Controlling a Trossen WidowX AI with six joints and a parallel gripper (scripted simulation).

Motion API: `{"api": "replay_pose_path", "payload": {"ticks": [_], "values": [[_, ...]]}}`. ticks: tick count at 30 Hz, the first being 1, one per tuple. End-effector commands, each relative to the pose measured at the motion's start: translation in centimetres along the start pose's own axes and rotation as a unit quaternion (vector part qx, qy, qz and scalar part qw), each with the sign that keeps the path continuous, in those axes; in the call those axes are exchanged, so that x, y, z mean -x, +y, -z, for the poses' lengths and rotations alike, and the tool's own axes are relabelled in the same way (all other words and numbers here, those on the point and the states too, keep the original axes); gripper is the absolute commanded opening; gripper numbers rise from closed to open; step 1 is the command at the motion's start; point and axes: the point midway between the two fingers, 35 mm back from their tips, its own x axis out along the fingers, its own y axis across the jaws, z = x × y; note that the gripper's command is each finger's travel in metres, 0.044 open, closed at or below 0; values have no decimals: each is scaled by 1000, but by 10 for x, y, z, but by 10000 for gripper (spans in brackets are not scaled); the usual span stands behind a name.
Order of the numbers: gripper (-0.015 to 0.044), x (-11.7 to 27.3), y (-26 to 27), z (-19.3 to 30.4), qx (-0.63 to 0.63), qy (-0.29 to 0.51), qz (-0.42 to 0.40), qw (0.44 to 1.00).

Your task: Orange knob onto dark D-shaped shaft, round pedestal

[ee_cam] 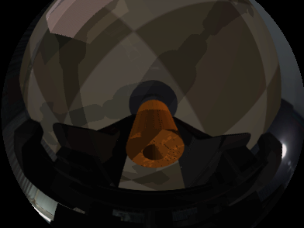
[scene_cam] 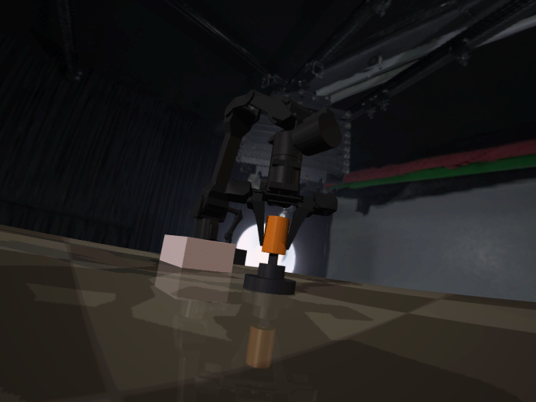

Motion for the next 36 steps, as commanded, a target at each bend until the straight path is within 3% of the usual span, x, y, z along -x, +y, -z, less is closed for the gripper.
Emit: {"api": "replay_pose_path", "payload": {"ticks": [1, 20, 27, 36], "values": [[0, -1, -1, 1, 4, 3, 2, 1000], [0, 4, 0, 0, 4, 3, 2, 1000], [0, 5, -1, 2, 104, 3, 2, 995], [0, 1, -2, 2, 109, 3, 2, 994]]}}
